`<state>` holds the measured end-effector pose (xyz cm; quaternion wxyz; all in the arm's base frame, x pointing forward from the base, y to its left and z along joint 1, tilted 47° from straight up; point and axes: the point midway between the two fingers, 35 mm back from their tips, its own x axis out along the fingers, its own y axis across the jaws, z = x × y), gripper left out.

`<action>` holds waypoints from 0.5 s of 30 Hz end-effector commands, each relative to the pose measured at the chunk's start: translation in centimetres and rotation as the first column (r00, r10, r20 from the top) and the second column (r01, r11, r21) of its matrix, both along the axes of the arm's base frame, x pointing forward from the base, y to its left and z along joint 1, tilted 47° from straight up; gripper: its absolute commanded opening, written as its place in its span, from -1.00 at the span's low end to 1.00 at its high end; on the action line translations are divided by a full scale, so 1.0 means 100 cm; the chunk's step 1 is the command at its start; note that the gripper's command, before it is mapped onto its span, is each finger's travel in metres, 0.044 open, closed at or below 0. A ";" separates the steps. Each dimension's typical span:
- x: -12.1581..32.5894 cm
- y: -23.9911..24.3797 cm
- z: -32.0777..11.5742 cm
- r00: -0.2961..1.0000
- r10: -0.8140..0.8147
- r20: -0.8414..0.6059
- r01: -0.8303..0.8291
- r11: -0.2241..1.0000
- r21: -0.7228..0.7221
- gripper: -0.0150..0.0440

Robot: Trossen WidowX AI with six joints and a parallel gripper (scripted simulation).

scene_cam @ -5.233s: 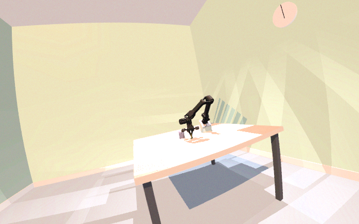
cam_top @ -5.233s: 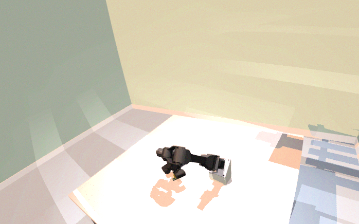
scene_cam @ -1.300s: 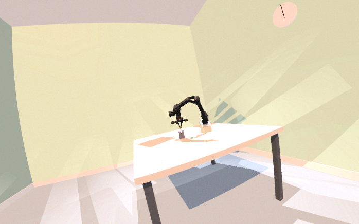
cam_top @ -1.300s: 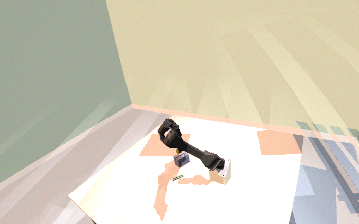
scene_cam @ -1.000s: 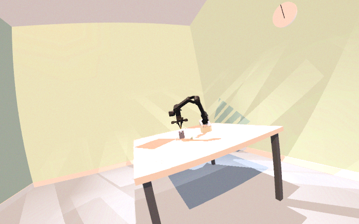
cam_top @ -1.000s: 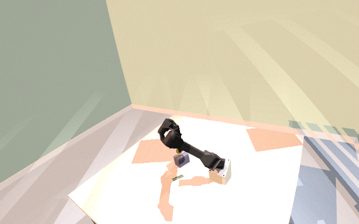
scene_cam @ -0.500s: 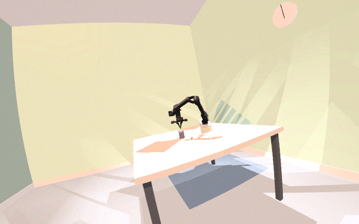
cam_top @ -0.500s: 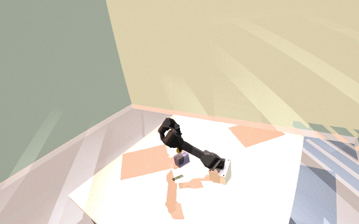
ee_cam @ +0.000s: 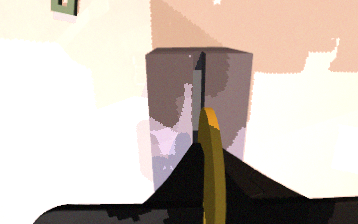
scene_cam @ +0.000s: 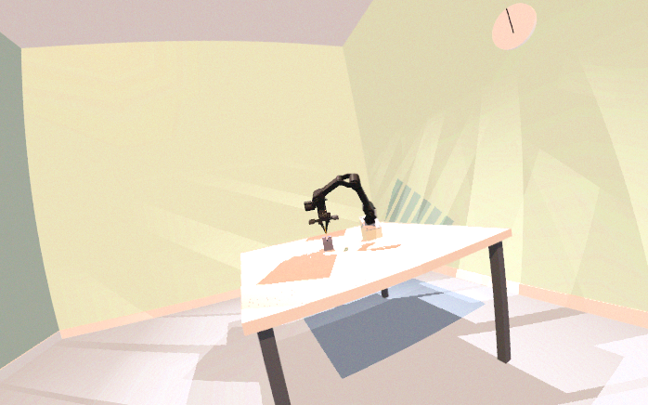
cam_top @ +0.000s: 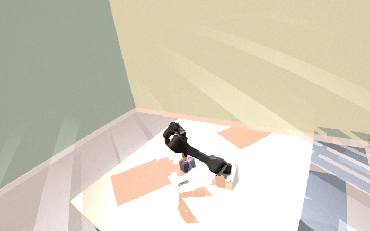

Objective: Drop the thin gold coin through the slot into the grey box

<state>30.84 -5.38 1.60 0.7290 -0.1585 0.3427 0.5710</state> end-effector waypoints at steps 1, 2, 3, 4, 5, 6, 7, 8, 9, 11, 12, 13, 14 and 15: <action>0.000 0.001 -0.002 1.000 -0.007 -0.004 0.007 1.000 0.002 -0.49; 0.001 0.002 -0.003 1.000 -0.007 -0.004 0.007 1.000 0.002 -0.49; 0.001 0.002 -0.003 1.000 -0.007 -0.004 0.007 1.000 0.002 -0.49; 0.001 0.003 -0.003 1.000 -0.007 -0.004 0.007 1.000 0.002 -0.49; 0.001 0.003 -0.004 1.000 -0.007 -0.004 0.007 1.000 0.002 -0.49; 0.001 0.004 -0.004 1.000 -0.007 -0.004 0.007 1.000 0.002 -0.49; 0.001 0.004 -0.004 1.000 -0.006 -0.004 0.006 1.000 0.002 -0.49; 0.001 0.005 -0.005 1.000 -0.006 -0.004 0.006 1.000 0.002 -0.49; 0.001 0.006 -0.005 1.000 -0.006 -0.004 0.006 1.000 0.002 -0.49; 0.002 0.007 -0.006 1.000 -0.006 -0.004 0.006 1.000 0.002 -0.49; 0.002 0.007 -0.006 1.000 -0.006 -0.004 0.006 1.000 0.002 -0.49; 0.002 0.008 -0.007 1.000 -0.006 -0.004 0.006 1.000 0.002 -0.49; 0.002 0.008 -0.007 1.000 -0.006 -0.004 0.006 1.000 0.003 -0.49; 0.002 0.008 -0.008 1.000 -0.006 -0.004 0.006 1.000 0.003 -0.49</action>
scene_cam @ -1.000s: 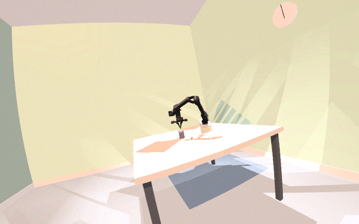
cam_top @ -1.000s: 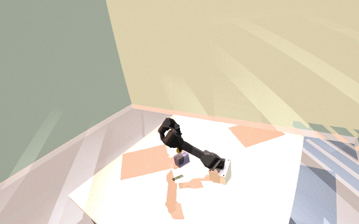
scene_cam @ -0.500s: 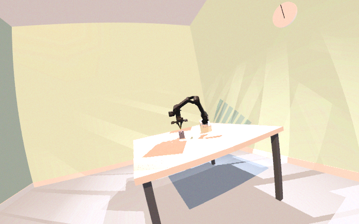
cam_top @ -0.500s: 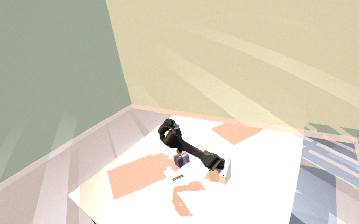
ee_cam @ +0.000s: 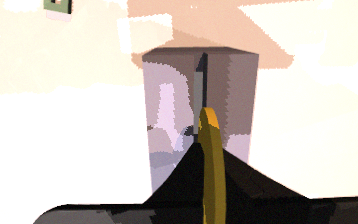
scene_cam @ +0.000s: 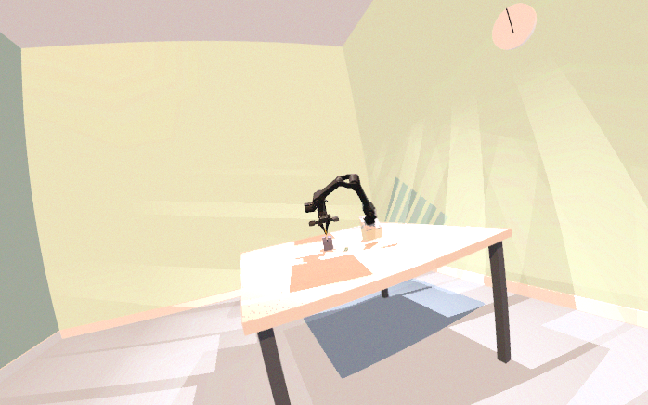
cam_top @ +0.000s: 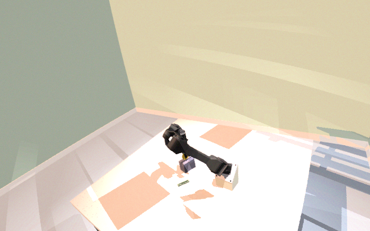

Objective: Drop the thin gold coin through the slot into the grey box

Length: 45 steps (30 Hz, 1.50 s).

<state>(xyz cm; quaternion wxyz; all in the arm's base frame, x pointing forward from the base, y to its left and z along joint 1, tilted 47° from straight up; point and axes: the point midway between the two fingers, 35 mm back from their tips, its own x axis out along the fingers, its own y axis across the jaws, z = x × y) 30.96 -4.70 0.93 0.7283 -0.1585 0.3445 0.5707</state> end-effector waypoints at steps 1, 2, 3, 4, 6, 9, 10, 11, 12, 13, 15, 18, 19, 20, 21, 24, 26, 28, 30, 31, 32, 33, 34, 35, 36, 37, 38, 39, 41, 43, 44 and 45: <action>0.001 0.002 -0.001 1.000 -0.006 0.000 0.006 1.000 0.005 -0.49; 0.001 0.002 -0.002 1.000 -0.006 0.000 0.006 1.000 0.005 -0.49; 0.001 0.003 -0.002 1.000 -0.006 0.000 0.006 1.000 0.005 -0.49; 0.001 0.003 -0.003 1.000 -0.006 0.000 0.006 1.000 0.005 -0.49; 0.001 0.004 -0.003 1.000 -0.006 0.000 0.006 1.000 0.005 -0.49; 0.000 0.003 -0.003 1.000 0.000 0.000 0.000 1.000 0.000 -0.31; 0.000 0.003 -0.003 1.000 0.000 0.000 0.000 1.000 0.000 -0.22; 0.000 0.003 -0.003 1.000 0.000 0.000 0.000 1.000 0.000 -0.14; 0.000 0.003 -0.003 1.000 0.000 0.000 0.000 1.000 0.000 -0.05; 0.000 0.003 -0.003 1.000 0.000 0.000 0.000 1.000 0.000 0.04; 0.000 0.003 -0.003 1.000 0.000 0.000 0.000 1.000 0.000 0.05; 0.000 0.003 -0.003 1.000 0.000 0.000 0.000 1.000 0.000 0.05; 0.000 0.003 -0.003 1.000 0.000 0.000 0.000 1.000 0.000 0.05; 0.000 0.003 -0.003 1.000 0.000 0.000 0.000 1.000 0.000 0.05; 0.000 0.003 -0.003 1.000 0.000 0.000 0.000 1.000 0.000 0.05; 0.000 0.001 -0.001 1.000 0.000 0.000 0.000 1.000 0.000 0.23; -0.001 -0.005 0.005 1.000 -0.001 0.000 0.001 1.000 -0.001 0.41; -0.002 -0.009 0.009 1.000 -0.001 -0.001 0.001 1.000 -0.001 0.59; -0.002 -0.010 0.009 1.000 -0.001 -0.001 0.001 1.000 -0.001 0.77; -0.002 -0.011 0.011 1.000 -0.001 -0.001 0.001 1.000 0.000 0.85; -0.003 -0.016 0.015 1.000 -0.001 -0.001 0.001 1.000 0.001 0.94; -0.005 -0.025 0.024 1.000 -0.002 -0.002 0.002 1.000 0.003 1.00; -0.007 -0.032 0.032 1.000 -0.003 -0.003 0.003 1.000 0.005 1.00; -0.009 -0.037 0.037 1.000 -0.003 -0.003 0.003 1.000 0.007 1.00; -0.009 -0.039 0.039 1.000 -0.003 -0.003 0.003 1.000 0.008 1.00; -0.009 -0.039 0.039 1.000 -0.003 -0.003 0.003 1.000 0.008 1.00; -0.009 -0.039 0.039 1.000 -0.003 -0.003 0.003 1.000 0.008 1.00; -0.009 -0.039 0.039 1.000 -0.003 -0.003 0.003 1.000 0.008 1.00; -0.009 -0.039 0.039 1.000 -0.003 -0.003 0.003 1.000 0.008 1.00; -0.009 -0.039 0.039 1.000 -0.003 -0.003 0.003 1.000 0.008 1.00; -0.009 -0.039 0.039 1.000 -0.003 -0.003 0.003 1.000 0.008 1.00; -0.009 -0.039 0.039 1.000 -0.003 -0.003 0.003 1.000 0.008 1.00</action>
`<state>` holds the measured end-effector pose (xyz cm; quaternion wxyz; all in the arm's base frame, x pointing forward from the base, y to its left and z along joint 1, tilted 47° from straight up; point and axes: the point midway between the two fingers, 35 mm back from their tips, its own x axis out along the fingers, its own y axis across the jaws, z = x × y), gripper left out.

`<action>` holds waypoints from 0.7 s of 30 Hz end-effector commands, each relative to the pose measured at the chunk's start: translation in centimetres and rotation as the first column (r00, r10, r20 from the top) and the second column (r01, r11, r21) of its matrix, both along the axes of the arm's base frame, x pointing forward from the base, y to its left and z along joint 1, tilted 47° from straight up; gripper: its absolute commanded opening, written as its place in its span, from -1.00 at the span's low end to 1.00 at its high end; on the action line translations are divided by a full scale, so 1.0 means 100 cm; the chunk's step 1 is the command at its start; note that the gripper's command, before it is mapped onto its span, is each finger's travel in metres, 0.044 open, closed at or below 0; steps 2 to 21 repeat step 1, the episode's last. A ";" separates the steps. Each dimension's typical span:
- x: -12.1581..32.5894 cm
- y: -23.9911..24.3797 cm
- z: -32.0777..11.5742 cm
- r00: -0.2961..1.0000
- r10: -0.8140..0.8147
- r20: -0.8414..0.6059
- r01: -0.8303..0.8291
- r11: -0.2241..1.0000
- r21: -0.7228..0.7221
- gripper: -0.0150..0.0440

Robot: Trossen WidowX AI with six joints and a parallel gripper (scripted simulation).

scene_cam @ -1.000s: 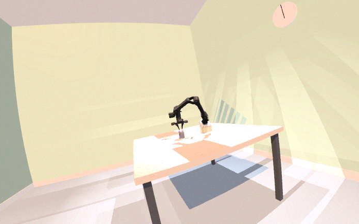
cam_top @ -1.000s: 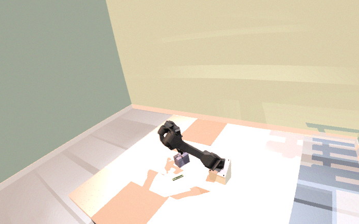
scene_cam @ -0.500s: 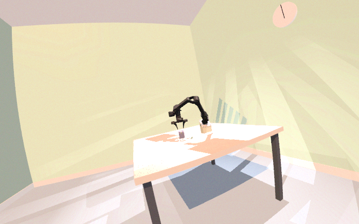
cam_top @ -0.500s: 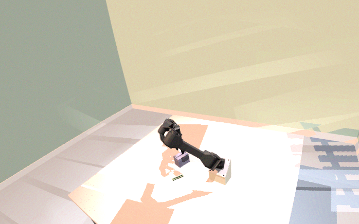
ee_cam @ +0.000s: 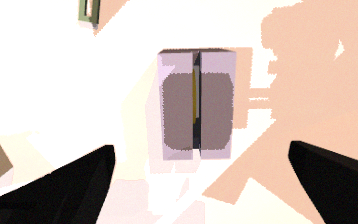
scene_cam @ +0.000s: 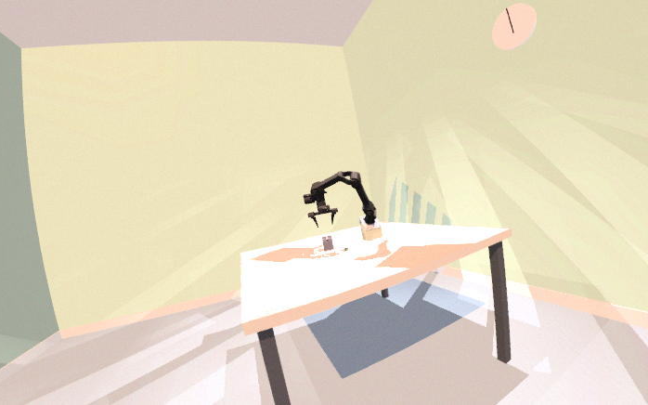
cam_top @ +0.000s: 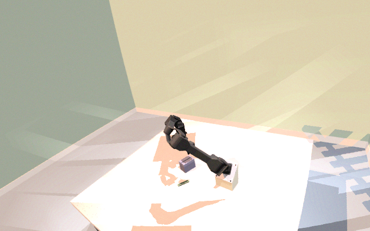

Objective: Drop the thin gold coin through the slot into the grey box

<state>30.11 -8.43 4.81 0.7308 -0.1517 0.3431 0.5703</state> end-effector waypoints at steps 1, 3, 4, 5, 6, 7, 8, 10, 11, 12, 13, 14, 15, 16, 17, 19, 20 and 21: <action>-0.001 -0.001 0.000 1.000 0.005 0.001 -0.005 1.000 -0.004 1.00; -0.001 -0.001 0.000 1.000 0.005 0.001 -0.005 1.000 -0.004 1.00; -0.001 -0.001 0.000 1.000 0.005 0.001 -0.005 1.000 -0.004 1.00; -0.001 -0.001 0.000 1.000 0.005 0.001 -0.005 1.000 -0.004 1.00; -0.001 -0.001 0.000 1.000 0.005 0.001 -0.005 1.000 -0.004 1.00; -0.001 -0.001 0.000 1.000 0.005 0.001 -0.005 1.000 -0.004 1.00; -0.001 -0.001 0.000 1.000 0.005 0.001 -0.005 1.000 -0.004 1.00; -0.001 -0.001 0.000 1.000 0.005 0.001 -0.005 1.000 -0.004 1.00; -0.001 -0.001 0.000 1.000 0.005 0.001 -0.005 1.000 -0.004 1.00; -0.001 -0.001 0.000 1.000 0.005 0.001 -0.005 1.000 -0.004 1.00; -0.001 -0.001 0.000 1.000 0.005 0.001 -0.005 1.000 -0.004 1.00; -0.001 -0.001 0.000 1.000 0.005 0.001 -0.005 1.000 -0.004 1.00; -0.001 -0.001 0.000 1.000 0.005 0.001 -0.005 1.000 -0.004 1.00; -0.001 -0.001 0.000 1.000 0.005 0.001 -0.005 1.000 -0.004 1.00; -0.001 -0.001 0.000 1.000 0.005 0.001 -0.005 1.000 -0.004 1.00; -0.001 -0.001 0.000 1.000 0.005 0.001 -0.005 1.000 -0.004 1.00; -0.001 -0.001 0.000 1.000 0.005 0.001 -0.005 1.000 -0.004 1.00; -0.001 -0.001 0.000 1.000 0.005 0.001 -0.005 1.000 -0.004 1.00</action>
